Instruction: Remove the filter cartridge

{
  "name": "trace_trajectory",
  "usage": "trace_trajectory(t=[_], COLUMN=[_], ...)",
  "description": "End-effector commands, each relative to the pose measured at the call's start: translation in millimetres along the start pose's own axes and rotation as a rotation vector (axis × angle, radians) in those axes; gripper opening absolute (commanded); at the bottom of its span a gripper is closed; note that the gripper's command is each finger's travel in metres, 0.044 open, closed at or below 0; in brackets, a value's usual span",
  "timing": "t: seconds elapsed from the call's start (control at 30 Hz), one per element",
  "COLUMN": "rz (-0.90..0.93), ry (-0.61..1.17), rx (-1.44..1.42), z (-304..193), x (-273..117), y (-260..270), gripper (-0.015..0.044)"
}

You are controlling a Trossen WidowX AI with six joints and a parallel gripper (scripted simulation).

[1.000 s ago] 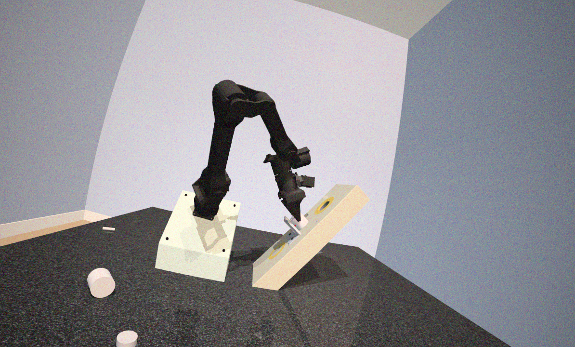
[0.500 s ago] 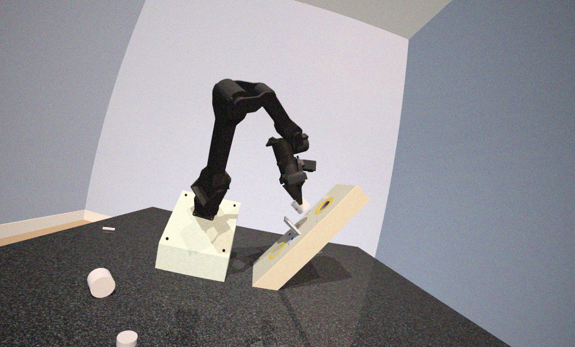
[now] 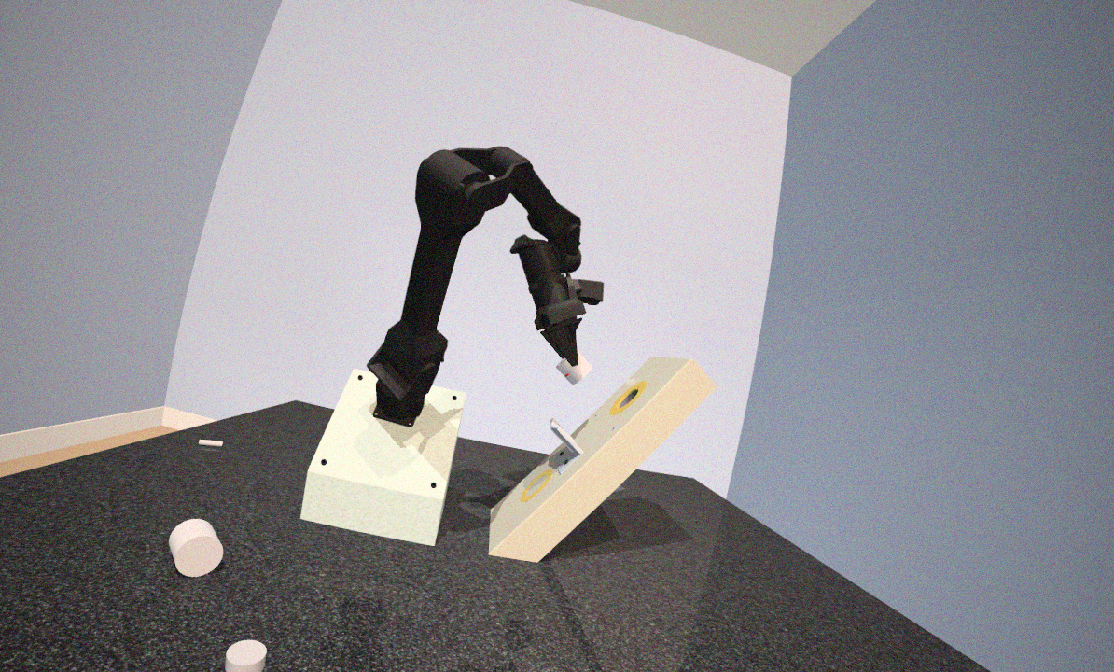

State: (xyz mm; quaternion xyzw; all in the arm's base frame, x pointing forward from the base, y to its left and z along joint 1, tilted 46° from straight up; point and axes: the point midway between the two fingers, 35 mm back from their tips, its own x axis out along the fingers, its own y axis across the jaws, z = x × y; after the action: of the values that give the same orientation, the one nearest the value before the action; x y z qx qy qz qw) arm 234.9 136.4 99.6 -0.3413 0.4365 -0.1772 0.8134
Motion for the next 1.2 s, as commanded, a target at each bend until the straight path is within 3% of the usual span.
trace_trajectory(t=[0.0,0.53,1.17], rz=[0.007,0.016,0.486], ry=[-0.001,0.006,0.018], rx=[0.006,-0.026,-0.799], z=[1.6,-5.3,-105.9], x=[-0.6,7.0,-35.9], y=[16.2,72.3,203.0], gripper=[0.0,0.0,0.0])
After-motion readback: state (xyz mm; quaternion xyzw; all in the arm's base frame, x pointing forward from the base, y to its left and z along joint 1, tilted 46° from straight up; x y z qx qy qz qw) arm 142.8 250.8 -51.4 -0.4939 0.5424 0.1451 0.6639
